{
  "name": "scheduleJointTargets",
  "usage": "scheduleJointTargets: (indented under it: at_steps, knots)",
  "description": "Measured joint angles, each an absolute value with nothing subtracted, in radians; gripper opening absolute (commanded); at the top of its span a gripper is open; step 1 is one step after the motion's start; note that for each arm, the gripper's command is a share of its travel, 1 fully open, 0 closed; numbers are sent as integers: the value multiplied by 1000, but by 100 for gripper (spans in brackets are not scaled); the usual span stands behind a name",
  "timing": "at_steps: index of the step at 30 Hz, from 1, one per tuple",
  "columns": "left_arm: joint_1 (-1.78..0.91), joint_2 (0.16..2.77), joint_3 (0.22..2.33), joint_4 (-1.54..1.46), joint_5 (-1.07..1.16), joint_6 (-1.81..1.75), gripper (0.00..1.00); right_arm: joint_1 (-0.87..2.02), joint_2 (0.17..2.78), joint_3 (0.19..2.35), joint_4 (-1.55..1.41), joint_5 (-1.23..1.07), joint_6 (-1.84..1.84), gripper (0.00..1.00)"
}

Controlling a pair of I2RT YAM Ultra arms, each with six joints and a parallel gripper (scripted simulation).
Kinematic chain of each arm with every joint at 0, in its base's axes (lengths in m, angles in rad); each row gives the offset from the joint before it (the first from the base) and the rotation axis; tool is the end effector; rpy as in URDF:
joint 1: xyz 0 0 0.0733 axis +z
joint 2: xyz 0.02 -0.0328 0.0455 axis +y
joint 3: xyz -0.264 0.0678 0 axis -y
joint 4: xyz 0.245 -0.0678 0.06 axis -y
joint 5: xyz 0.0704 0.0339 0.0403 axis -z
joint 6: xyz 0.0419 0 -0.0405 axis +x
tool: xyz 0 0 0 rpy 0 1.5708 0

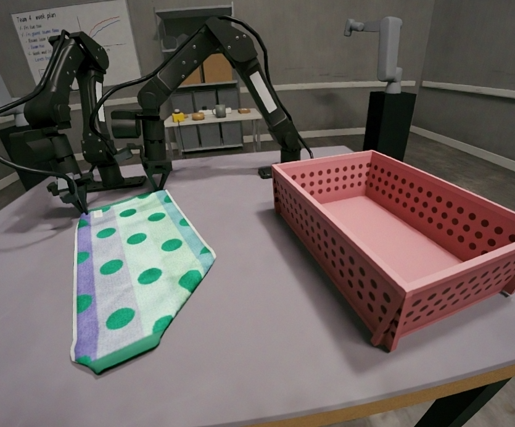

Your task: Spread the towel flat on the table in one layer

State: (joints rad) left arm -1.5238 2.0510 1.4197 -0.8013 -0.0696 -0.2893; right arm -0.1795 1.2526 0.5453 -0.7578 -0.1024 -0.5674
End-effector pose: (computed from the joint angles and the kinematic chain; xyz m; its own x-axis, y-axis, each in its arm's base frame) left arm 0.0224 -0.3898 0.1456 -0.3287 0.9322 -0.1517 0.9414 0.3363 0.0267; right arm 0.1724 -0.0258 0.1445 -0.9149 -0.3774 -0.1436 -0.3850 0.9224 0.0290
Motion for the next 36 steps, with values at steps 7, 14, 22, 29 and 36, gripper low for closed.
scheduleJointTargets:
  at_steps: [7,14,22,29,36]
  knots:
    - [-1523,2051,1420,-802,-69,-286,0,-178,1236,535,-748,-97,-563,0]
    - [-1524,2051,1431,-819,-67,-292,0,-206,1237,536,-751,-108,-586,0]
    - [-1529,2029,1491,-885,-58,-295,0,-238,1190,575,-838,-97,-616,0]
    - [-1529,2023,1507,-911,-58,-296,0,-240,1183,587,-873,-97,-626,0]
    - [-1529,2023,1507,-918,-58,-296,0,-240,1183,587,-882,-97,-627,0]
